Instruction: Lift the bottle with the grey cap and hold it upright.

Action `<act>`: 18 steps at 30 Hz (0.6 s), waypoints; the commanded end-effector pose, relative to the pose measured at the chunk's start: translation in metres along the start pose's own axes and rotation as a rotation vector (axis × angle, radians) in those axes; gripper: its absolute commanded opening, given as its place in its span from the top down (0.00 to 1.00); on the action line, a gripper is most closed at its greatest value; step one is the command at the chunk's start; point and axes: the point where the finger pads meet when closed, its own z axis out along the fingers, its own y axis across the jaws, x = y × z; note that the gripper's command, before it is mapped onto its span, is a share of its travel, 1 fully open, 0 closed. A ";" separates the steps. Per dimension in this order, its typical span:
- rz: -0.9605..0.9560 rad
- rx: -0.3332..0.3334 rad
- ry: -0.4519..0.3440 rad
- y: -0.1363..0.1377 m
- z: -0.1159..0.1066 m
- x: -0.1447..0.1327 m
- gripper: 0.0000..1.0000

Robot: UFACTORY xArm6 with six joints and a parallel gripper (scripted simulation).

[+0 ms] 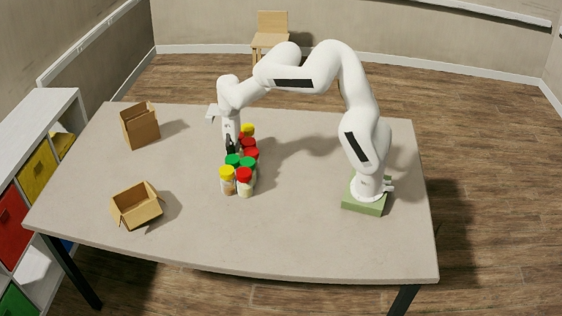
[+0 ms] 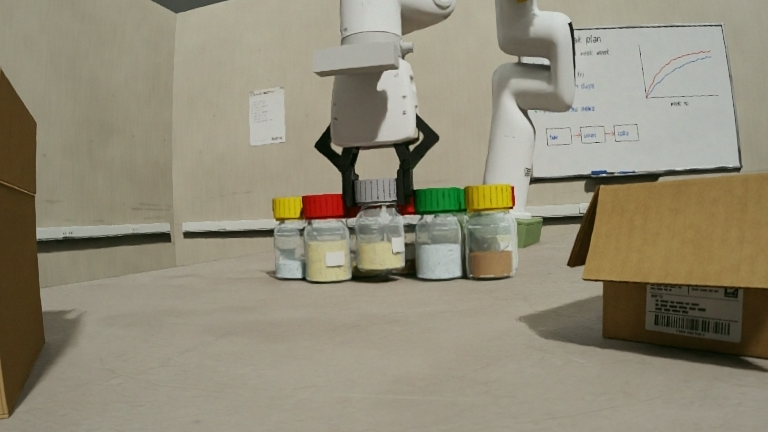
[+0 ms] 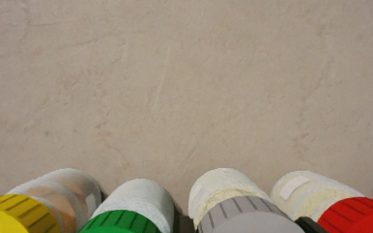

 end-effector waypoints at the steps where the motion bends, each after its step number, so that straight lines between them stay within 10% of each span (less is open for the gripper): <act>1: 0.000 -0.002 0.005 0.000 -0.013 0.002 1.00; 18: 0.000 -0.002 0.004 0.001 -0.038 0.002 1.00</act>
